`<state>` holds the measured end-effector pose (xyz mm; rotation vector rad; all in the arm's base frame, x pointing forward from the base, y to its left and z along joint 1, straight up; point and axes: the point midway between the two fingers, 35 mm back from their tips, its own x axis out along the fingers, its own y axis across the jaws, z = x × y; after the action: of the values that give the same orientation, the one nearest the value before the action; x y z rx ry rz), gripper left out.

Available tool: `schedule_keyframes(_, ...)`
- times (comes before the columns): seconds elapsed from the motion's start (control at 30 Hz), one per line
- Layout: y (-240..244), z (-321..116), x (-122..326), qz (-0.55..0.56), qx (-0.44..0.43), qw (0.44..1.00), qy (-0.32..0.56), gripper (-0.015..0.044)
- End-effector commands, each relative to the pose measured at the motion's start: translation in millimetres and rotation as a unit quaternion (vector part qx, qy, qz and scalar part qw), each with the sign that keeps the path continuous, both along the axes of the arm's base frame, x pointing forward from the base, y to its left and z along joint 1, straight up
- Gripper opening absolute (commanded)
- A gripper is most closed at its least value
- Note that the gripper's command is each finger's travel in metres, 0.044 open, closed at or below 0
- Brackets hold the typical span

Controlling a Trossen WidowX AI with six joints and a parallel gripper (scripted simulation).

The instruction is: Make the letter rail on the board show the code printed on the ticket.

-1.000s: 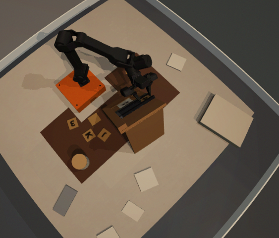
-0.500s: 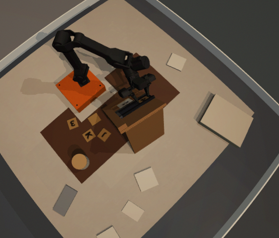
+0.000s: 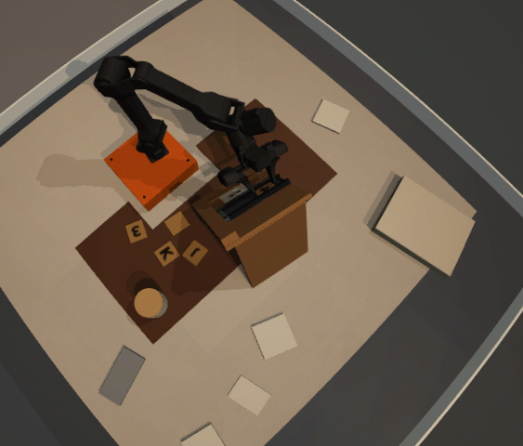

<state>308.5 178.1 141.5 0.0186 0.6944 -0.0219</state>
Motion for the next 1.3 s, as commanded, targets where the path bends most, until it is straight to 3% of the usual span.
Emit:
schedule_keyframes(0.0,-2.9,1.8,-0.1,0.002,0.003,1.0,-0.002,0.0)
schedule_keyframes(1.27,-33.1,1.2,-0.5,0.002,0.001,1.0,-0.002,0.0)
